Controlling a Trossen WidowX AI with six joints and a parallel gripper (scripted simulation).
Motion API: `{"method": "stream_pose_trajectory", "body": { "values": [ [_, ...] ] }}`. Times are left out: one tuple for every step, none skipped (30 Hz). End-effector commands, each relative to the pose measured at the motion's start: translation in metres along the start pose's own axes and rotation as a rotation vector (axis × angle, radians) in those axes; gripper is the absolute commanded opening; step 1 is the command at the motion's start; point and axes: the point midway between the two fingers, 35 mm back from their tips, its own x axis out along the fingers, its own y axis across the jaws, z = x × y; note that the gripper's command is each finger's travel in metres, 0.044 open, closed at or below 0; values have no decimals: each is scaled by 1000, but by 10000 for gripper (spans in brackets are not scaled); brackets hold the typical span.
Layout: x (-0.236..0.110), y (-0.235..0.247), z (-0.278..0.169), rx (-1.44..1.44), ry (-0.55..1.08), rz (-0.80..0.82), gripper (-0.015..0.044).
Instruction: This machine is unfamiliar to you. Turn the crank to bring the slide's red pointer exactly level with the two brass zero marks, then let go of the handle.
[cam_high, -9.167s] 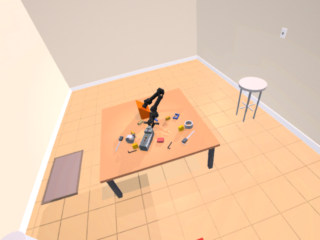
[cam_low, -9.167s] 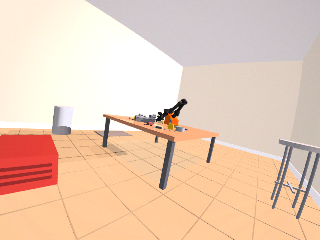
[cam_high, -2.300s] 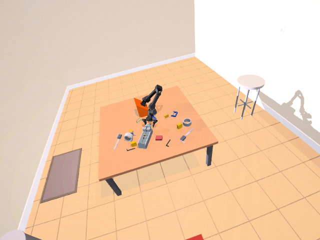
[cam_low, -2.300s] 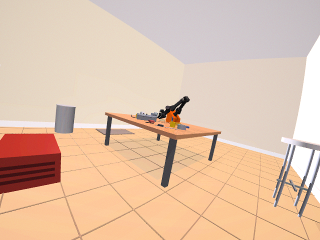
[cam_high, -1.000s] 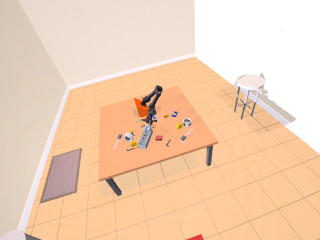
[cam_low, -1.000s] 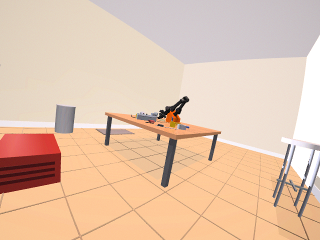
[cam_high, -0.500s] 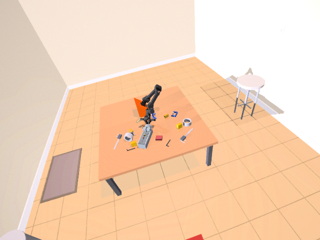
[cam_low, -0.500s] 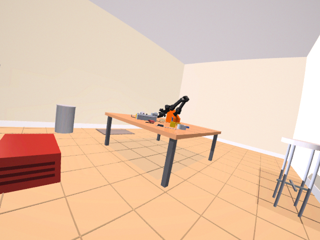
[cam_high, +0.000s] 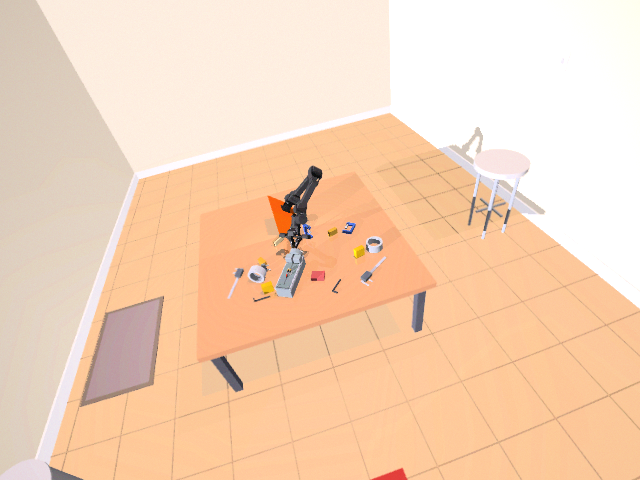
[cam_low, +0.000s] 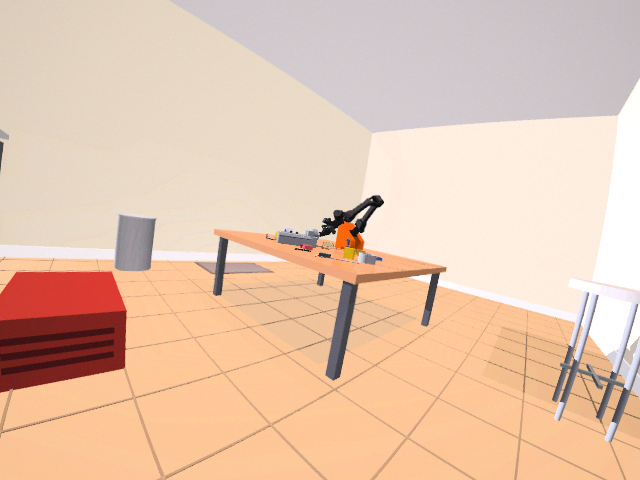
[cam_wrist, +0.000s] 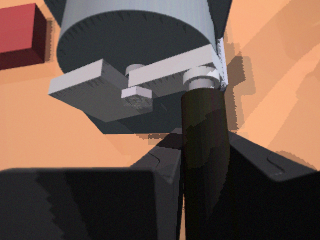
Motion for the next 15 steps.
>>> {"method": "stream_pose_trajectory", "body": {
  "values": [
    [-6,3,6,0,-3,0,0],
    [-7,5,7,0,-3,0,0],
    [-8,6,8,0,-3,0,0],
    [-9,8,9,0,-3,0,0],
    [-9,9,9,0,-3,0,0],
    [-10,11,10,0,-3,0,0],
    [-11,13,11,0,-3,0,0],
    [-11,14,11,0,-3,0,0],
    [-12,14,11,0,-3,0,0],
    [-12,15,12,0,-3,0,0],
    [-12,15,12,0,-3,0,0],
    [-12,16,12,0,-3,0,0],
    [-13,16,12,0,-3,0,0],
    [-13,17,12,0,-3,0,0],
    [-13,18,12,0,-3,0,0]
  ]
}}
